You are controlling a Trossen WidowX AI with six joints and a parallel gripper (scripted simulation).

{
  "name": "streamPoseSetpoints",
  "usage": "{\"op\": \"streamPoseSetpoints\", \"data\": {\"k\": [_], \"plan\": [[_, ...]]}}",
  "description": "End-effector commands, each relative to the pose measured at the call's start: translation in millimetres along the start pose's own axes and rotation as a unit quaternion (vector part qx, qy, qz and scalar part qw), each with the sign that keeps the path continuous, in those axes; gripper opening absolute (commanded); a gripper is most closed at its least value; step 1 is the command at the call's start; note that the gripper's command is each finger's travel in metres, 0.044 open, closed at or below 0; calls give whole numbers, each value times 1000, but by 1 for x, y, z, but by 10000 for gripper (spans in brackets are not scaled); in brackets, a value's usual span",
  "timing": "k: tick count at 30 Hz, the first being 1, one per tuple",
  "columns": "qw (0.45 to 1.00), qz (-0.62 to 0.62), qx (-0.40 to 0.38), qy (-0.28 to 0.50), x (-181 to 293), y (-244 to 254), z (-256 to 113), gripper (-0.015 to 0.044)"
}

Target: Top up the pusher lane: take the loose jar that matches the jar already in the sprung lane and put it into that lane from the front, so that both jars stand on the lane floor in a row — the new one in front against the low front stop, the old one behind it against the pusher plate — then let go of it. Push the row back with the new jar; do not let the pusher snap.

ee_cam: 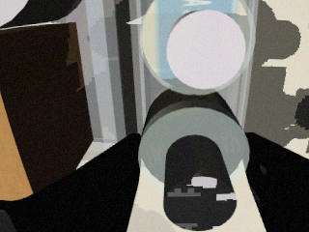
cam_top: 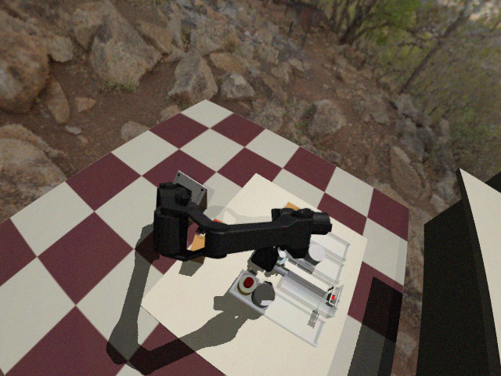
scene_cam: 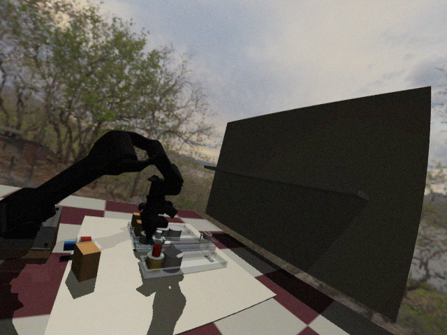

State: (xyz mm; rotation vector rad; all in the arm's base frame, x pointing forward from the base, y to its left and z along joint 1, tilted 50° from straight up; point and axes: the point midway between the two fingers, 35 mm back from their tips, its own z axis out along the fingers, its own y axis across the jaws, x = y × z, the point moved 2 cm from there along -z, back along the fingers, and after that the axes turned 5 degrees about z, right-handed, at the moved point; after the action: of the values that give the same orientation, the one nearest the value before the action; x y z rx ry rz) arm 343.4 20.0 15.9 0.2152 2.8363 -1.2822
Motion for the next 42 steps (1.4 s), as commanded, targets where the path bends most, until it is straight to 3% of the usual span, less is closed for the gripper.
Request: {"op": "streamPoseSetpoints", "data": {"k": [1,42], "plan": [[1000,4,4,-7,-3,-2,2,0],[1000,4,5,-7,-2,-3,14,0]]}}
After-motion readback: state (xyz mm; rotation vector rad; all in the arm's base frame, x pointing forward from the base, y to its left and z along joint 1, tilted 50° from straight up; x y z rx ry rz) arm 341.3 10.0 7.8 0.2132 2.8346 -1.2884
